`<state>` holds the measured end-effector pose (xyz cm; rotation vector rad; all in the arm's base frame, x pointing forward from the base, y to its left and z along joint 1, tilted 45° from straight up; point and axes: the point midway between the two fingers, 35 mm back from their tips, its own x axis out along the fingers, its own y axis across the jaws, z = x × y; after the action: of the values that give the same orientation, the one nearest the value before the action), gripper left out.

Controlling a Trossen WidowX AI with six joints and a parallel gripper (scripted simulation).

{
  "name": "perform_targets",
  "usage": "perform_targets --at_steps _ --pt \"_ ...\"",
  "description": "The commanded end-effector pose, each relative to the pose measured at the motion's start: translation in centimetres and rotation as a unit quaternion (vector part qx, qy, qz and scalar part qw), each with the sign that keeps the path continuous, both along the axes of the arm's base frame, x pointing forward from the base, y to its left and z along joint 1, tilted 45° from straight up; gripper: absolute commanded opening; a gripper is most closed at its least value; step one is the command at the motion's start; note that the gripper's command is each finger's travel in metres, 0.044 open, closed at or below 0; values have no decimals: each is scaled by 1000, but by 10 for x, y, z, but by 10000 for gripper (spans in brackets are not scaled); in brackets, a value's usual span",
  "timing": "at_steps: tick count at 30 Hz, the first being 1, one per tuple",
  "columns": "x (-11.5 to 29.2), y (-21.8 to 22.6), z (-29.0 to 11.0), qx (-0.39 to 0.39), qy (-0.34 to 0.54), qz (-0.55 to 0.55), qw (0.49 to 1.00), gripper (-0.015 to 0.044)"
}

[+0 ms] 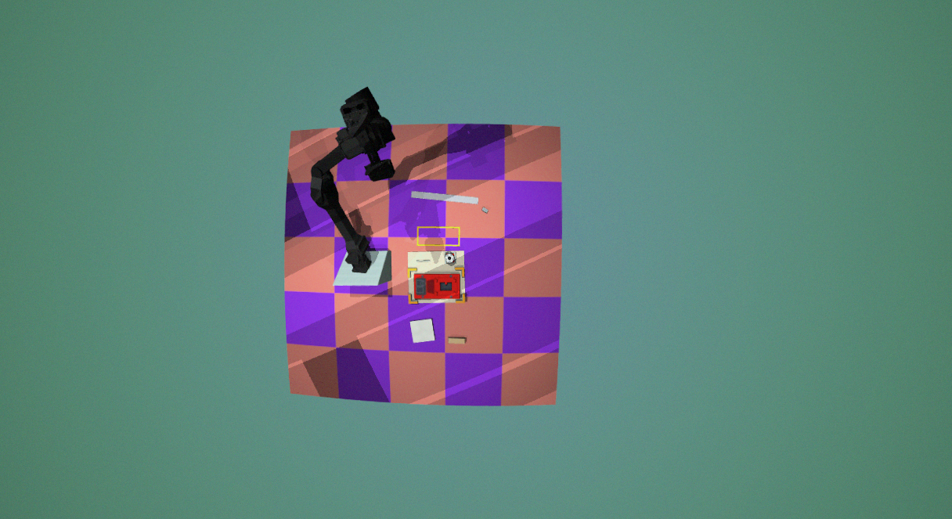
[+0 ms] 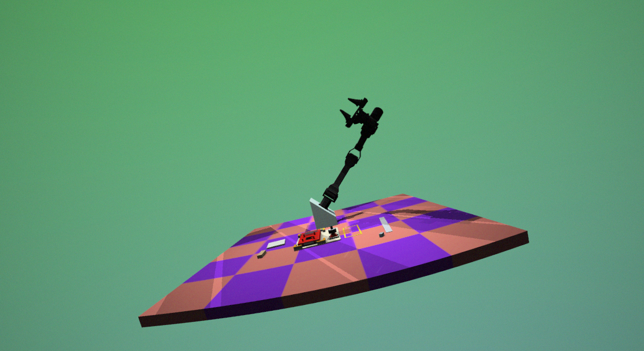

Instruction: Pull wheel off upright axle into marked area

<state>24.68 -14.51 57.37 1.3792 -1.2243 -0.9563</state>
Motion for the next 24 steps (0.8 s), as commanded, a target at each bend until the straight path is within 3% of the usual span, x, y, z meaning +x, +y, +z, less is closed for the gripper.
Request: perform_targets --at_steps 1,4,14,24 --pt "2 0 -1 -1 5 2 1000 374" --pt "25 1 -10 -19 68 30 997 300" --pt "120 10 -74 -86 327 158 928 300" --pt "190 27 -169 -135 537 297 778 300"
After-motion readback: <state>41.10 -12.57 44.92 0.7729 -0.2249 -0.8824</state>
